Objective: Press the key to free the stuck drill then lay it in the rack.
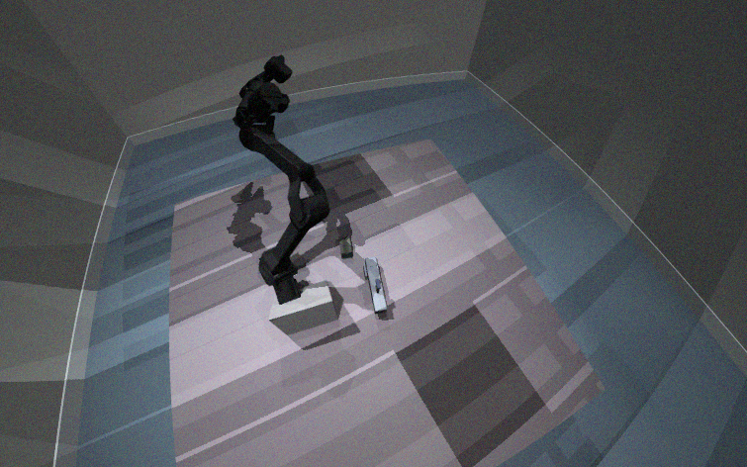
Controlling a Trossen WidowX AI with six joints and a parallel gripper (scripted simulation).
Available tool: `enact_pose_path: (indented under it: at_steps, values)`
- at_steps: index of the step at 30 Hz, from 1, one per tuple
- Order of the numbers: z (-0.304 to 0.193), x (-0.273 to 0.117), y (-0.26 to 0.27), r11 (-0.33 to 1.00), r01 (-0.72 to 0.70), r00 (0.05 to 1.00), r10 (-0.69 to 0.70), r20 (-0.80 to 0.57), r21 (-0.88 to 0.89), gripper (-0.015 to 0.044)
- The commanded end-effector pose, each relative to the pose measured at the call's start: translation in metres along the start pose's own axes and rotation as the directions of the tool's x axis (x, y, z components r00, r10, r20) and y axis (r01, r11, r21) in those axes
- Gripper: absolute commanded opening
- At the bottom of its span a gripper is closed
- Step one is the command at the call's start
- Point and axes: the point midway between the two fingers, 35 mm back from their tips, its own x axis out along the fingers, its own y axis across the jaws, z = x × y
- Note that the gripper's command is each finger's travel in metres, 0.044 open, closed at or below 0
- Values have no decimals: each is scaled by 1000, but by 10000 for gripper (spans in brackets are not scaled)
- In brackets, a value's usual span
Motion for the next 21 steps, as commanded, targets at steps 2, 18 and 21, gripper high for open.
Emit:
enact_pose_path:
  at_steps: [2, 18, 21]
  values:
    - [0, 0, 0, 1000, 0, 1000, 0, 0, 0, 348]
    - [-15, 2, -97, 803, 65, 991, -124, -59, -592, 0]
    - [-4, 5, -131, 642, 84, 982, -181, -45, -762, 0]
